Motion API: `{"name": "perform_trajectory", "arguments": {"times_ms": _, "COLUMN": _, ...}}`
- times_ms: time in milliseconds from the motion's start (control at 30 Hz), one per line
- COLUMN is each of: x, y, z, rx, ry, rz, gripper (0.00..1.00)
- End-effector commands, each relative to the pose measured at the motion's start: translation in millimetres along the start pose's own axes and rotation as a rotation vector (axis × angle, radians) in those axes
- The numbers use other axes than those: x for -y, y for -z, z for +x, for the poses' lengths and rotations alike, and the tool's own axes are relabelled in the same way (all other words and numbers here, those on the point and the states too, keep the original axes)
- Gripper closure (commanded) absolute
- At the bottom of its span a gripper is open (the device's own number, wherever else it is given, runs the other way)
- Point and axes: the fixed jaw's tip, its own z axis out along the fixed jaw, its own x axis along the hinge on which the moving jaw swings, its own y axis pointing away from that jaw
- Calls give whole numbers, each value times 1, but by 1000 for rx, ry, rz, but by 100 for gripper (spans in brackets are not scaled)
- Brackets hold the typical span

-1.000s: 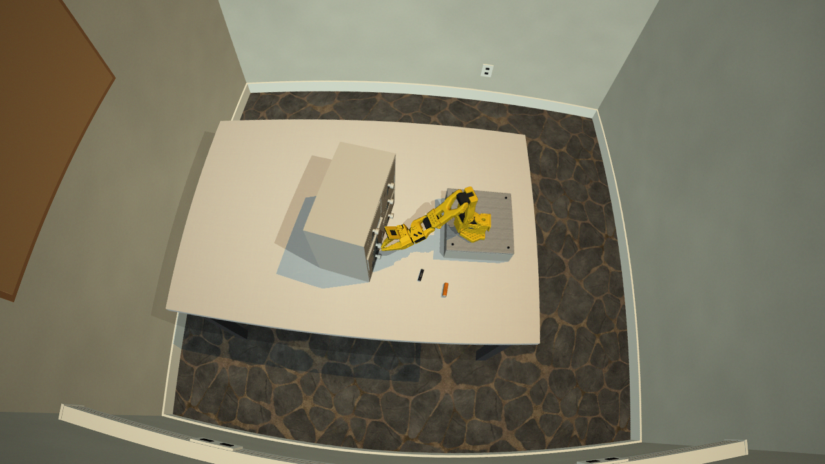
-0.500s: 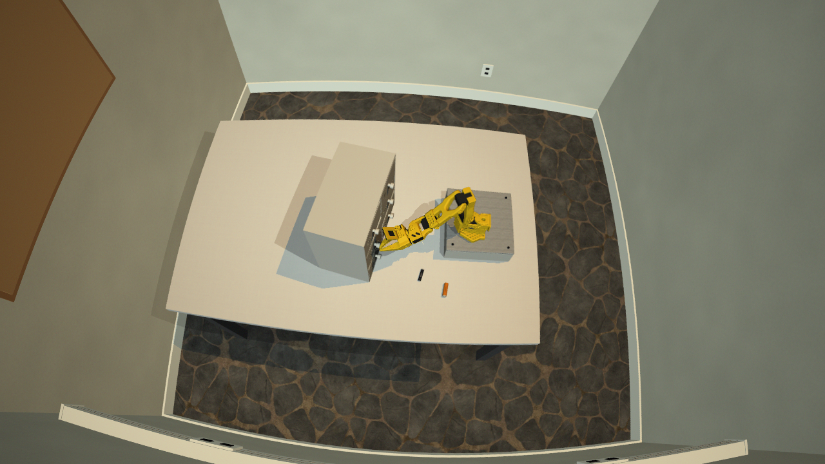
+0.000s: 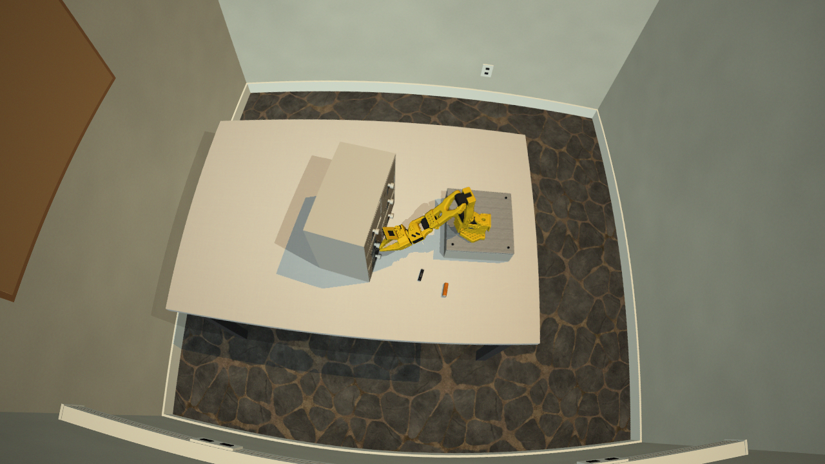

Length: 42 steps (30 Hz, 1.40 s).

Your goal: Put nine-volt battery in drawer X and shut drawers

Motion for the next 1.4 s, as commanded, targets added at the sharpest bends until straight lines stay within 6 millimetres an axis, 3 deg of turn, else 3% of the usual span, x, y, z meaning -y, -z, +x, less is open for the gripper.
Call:
{"name": "perform_trajectory", "arguments": {"times_ms": 0, "x": 8, "y": -3, "z": -2, "rx": 4, "ry": -8, "rz": 27, "gripper": 100}}
{"name": "perform_trajectory", "arguments": {"times_ms": 500, "x": 2, "y": 0, "z": -1, "rx": 3, "ry": -2, "rz": 9, "gripper": 100}}
{"name": "perform_trajectory", "arguments": {"times_ms": 1367, "x": 2, "y": 0, "z": -1, "rx": 3, "ry": -2, "rz": 9, "gripper": 82}}
